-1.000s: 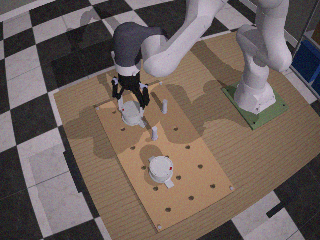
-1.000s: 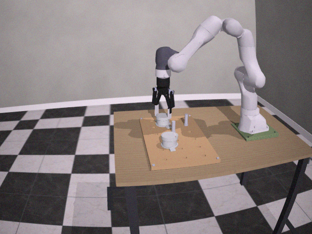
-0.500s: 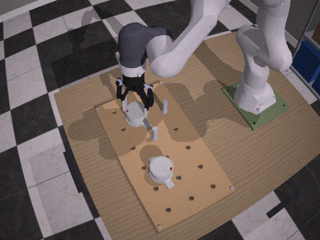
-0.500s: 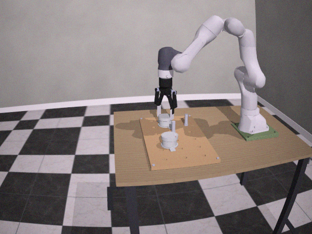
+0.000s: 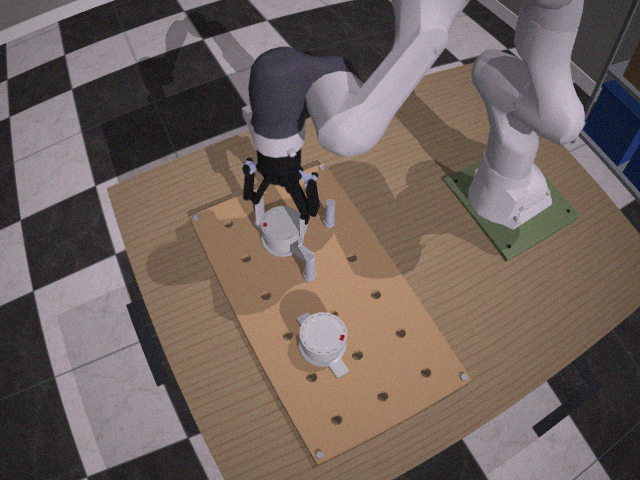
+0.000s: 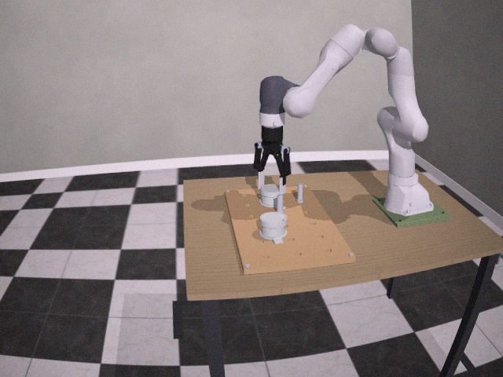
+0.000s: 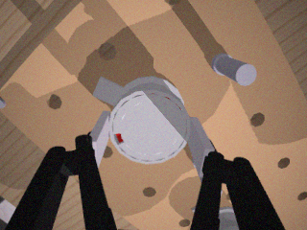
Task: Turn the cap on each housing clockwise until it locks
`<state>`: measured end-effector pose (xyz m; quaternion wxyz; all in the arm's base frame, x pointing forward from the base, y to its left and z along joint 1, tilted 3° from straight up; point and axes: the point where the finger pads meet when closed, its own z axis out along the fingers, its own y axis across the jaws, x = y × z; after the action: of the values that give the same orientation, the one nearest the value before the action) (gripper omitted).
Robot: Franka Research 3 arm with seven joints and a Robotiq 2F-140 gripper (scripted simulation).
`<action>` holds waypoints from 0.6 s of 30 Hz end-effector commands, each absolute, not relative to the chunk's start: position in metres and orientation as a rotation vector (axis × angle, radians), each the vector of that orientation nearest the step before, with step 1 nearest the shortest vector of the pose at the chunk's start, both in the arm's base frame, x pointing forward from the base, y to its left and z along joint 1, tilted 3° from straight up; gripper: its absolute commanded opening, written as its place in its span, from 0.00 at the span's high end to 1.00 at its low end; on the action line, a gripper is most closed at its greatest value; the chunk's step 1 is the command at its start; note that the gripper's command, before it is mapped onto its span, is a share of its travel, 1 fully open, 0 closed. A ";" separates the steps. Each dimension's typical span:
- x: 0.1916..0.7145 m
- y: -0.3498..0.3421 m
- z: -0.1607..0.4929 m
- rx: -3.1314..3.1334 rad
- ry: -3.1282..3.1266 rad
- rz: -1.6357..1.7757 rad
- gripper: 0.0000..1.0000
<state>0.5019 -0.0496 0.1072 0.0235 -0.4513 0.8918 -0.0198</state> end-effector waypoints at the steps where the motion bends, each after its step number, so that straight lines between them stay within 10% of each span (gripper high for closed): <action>1: 0.495 -0.044 0.105 -1.377 2.777 -0.064 0.90; 18: 0.473 -0.027 0.103 -1.377 2.777 -0.064 0.90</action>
<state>0.4785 -0.0312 0.1055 0.0235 -0.4532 0.8909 -0.0196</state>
